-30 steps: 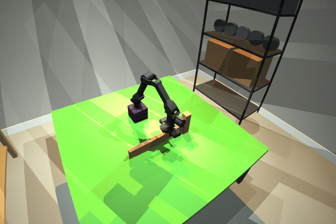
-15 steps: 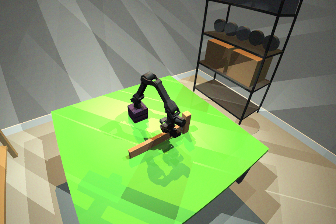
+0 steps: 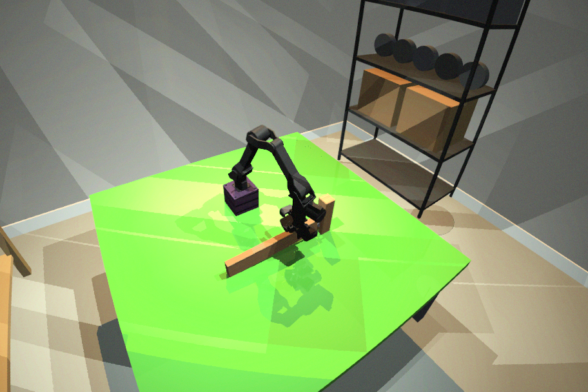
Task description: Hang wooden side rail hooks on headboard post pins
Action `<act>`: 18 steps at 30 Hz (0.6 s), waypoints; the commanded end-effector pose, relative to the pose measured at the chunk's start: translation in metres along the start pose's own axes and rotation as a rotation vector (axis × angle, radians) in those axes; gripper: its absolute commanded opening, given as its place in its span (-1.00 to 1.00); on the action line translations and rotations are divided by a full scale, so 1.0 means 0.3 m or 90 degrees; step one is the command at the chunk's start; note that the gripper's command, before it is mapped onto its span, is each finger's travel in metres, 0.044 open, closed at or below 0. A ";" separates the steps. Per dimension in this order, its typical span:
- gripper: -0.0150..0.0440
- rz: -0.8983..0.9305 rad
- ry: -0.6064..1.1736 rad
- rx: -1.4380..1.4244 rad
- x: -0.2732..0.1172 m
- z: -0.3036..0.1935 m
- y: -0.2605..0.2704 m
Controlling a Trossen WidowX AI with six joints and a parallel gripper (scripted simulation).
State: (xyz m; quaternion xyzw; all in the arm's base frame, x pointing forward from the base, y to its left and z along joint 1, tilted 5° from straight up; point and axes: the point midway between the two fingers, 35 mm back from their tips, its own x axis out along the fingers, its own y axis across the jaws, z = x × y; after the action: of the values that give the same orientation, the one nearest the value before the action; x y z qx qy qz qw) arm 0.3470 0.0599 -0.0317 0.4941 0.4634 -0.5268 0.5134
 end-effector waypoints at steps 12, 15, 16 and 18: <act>-0.49 0.006 0.003 0.001 -0.010 -0.012 0.005; -0.49 0.006 0.003 0.001 -0.012 -0.014 0.006; -0.49 0.006 0.003 0.001 -0.012 -0.014 0.006; -0.49 0.006 0.003 0.001 -0.013 -0.015 0.007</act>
State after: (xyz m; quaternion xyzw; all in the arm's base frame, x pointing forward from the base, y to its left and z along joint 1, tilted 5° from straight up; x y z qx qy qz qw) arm 0.3464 0.0620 -0.0321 0.4932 0.4640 -0.5270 0.5135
